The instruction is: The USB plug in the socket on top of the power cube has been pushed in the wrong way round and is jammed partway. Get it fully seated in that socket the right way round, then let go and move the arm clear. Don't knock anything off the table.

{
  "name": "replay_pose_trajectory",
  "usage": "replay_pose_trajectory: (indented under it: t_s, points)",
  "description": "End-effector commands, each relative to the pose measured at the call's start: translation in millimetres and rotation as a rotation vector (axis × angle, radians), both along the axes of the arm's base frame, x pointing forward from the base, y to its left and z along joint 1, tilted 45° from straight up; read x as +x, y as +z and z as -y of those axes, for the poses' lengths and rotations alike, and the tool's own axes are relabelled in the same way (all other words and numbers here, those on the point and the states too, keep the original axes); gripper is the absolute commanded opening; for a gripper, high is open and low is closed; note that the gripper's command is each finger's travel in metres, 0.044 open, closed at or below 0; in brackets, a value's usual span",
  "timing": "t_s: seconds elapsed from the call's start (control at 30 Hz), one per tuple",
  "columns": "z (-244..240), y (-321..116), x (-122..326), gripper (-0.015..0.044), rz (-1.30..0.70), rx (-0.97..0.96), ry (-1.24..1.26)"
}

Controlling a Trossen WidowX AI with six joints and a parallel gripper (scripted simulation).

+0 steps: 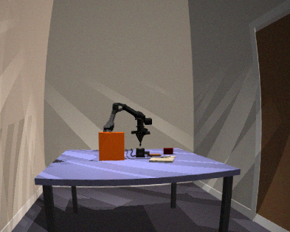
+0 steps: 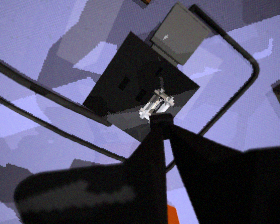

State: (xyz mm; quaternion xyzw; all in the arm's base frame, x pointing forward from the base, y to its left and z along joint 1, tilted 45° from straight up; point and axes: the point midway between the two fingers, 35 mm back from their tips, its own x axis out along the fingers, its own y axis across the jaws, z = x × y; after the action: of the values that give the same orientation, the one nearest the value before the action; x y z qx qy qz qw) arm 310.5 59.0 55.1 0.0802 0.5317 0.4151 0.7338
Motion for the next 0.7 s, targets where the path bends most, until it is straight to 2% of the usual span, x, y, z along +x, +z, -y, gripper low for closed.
replay_pose_trajectory:
  t_s: [0.0, 0.67]
  points:
    - [-0.7, -0.4, -0.2, 0.0, -0.066, 0.008, -0.066]
    - [-0.7, -0.4, -0.2, 0.0, -0.429, 0.055, -0.439]
